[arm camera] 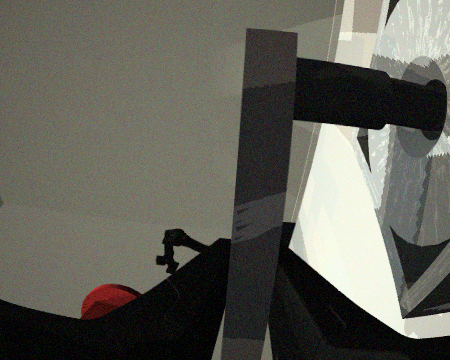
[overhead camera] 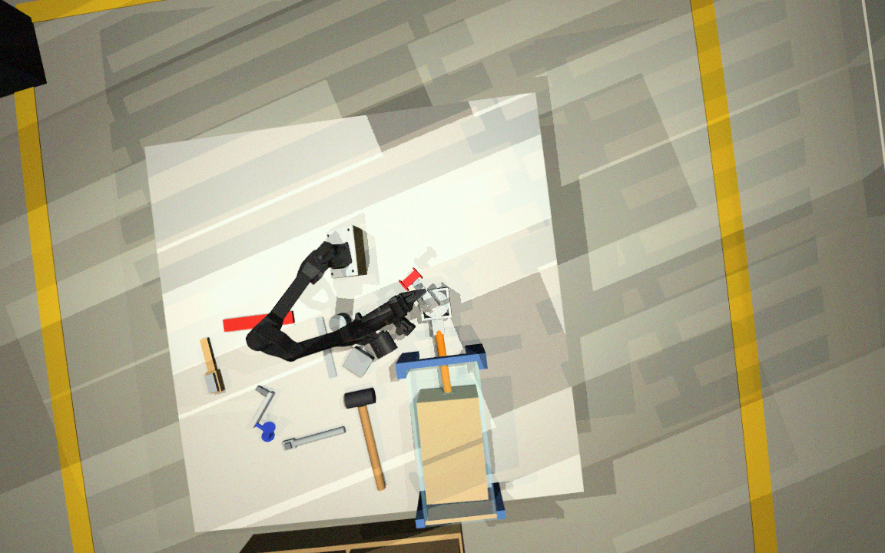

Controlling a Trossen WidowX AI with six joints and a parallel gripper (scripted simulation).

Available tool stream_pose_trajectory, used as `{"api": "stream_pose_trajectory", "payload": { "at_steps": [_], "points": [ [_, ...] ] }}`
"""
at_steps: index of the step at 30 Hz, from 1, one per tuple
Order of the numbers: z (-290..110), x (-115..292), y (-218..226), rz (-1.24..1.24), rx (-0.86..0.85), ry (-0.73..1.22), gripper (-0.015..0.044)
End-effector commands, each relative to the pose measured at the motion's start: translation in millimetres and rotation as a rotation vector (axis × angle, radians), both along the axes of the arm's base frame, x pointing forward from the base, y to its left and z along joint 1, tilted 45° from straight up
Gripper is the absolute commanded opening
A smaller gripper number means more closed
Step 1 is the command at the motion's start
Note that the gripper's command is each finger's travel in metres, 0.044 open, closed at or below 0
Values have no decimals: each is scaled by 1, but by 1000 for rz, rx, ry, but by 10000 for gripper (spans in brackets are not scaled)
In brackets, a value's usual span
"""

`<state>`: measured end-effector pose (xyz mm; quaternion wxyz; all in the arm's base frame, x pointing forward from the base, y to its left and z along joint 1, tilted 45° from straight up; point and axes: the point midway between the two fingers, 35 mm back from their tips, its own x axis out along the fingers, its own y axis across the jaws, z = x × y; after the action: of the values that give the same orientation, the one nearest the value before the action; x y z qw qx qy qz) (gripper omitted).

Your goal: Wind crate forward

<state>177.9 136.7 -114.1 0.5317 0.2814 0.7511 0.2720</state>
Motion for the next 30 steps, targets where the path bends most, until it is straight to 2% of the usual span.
{"api": "stream_pose_trajectory", "payload": {
  "at_steps": [1,30],
  "points": [
    [-1,0,0,0,1,0,0],
    [-5,-1,-4,-1,1,-1,0]
  ]
}}
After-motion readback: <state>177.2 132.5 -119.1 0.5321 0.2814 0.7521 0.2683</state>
